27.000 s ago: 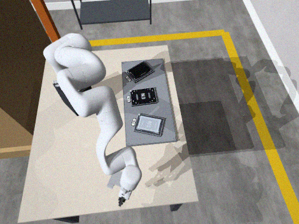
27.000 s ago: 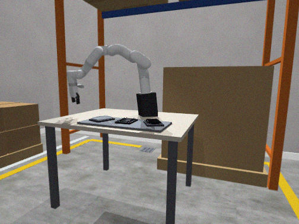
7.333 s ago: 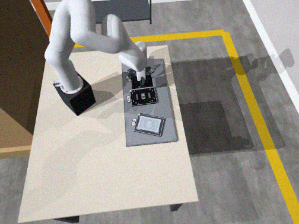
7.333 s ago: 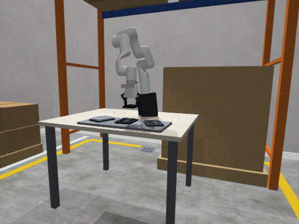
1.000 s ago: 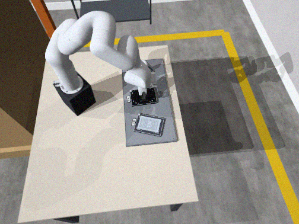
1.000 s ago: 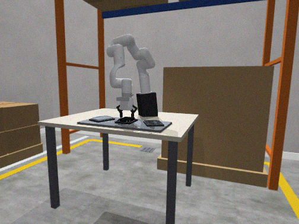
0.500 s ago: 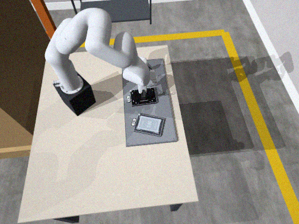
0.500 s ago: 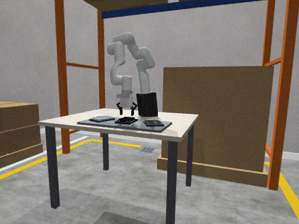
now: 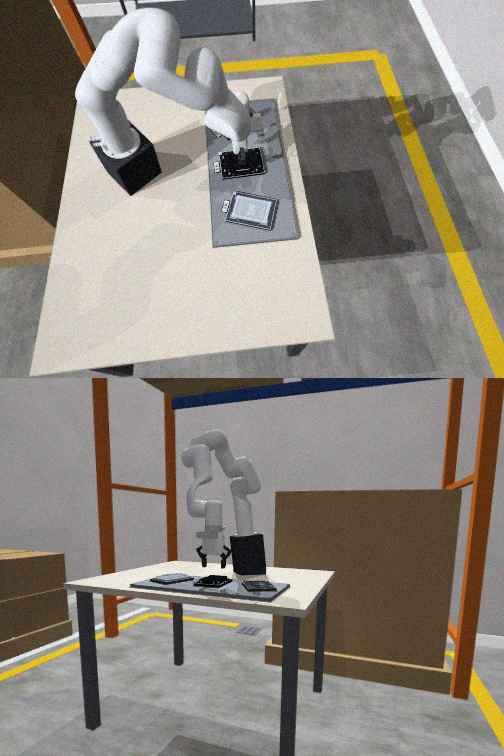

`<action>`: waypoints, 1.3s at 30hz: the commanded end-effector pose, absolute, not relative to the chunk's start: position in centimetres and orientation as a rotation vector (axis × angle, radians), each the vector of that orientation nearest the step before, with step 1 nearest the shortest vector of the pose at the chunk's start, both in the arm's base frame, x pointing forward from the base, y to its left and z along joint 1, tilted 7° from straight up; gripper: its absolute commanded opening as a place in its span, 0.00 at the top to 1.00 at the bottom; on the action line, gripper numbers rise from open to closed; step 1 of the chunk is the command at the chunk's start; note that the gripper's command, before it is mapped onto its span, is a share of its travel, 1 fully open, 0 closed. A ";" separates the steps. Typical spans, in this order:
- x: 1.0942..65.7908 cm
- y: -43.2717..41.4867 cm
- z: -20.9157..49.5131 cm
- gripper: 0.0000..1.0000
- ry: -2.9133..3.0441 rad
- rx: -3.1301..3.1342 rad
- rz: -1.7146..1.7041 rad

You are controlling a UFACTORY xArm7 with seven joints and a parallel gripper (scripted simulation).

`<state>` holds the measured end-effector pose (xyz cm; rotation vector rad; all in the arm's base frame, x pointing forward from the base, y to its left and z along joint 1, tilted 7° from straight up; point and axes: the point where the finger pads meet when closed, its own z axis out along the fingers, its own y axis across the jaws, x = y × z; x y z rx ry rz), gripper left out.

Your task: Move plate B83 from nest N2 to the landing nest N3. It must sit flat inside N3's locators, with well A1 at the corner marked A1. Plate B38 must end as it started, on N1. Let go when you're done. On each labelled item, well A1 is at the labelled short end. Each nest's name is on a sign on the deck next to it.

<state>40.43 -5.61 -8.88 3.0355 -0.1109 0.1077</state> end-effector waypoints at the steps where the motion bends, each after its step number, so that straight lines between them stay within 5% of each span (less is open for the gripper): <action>1: 40.5 -5.5 -8.0 0.00 -0.110 3.036 0.110; 39: 40.2 -5.1 -3.7 0.00 -0.110 3.036 0.110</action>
